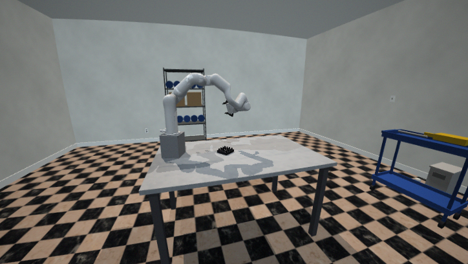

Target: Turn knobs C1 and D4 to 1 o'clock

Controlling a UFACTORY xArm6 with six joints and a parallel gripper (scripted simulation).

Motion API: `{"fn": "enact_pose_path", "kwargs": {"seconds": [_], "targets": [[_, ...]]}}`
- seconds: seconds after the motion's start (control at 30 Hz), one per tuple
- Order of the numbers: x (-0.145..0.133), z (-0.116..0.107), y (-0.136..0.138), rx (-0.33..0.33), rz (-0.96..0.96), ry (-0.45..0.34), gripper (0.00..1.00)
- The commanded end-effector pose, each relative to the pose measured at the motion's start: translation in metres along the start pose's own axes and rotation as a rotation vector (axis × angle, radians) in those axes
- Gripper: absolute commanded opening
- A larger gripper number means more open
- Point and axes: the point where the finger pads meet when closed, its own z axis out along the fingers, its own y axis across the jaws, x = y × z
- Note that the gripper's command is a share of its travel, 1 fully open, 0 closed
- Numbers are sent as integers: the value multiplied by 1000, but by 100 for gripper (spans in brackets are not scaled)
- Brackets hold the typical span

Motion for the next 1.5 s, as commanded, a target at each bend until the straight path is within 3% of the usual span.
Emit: {"fn": "enact_pose_path", "kwargs": {"seconds": [0.0,0.7,1.03,1.1,1.13,1.47], "targets": [[1,-1,-1,-2,-4,0,100],[0,-1,5,-25,30,1,100],[-27,-2,68,-213,356,22,100],[-27,-2,68,-213,356,22,100],[-34,-4,83,-260,431,30,100],[-69,-13,135,-448,705,75,100]]}}
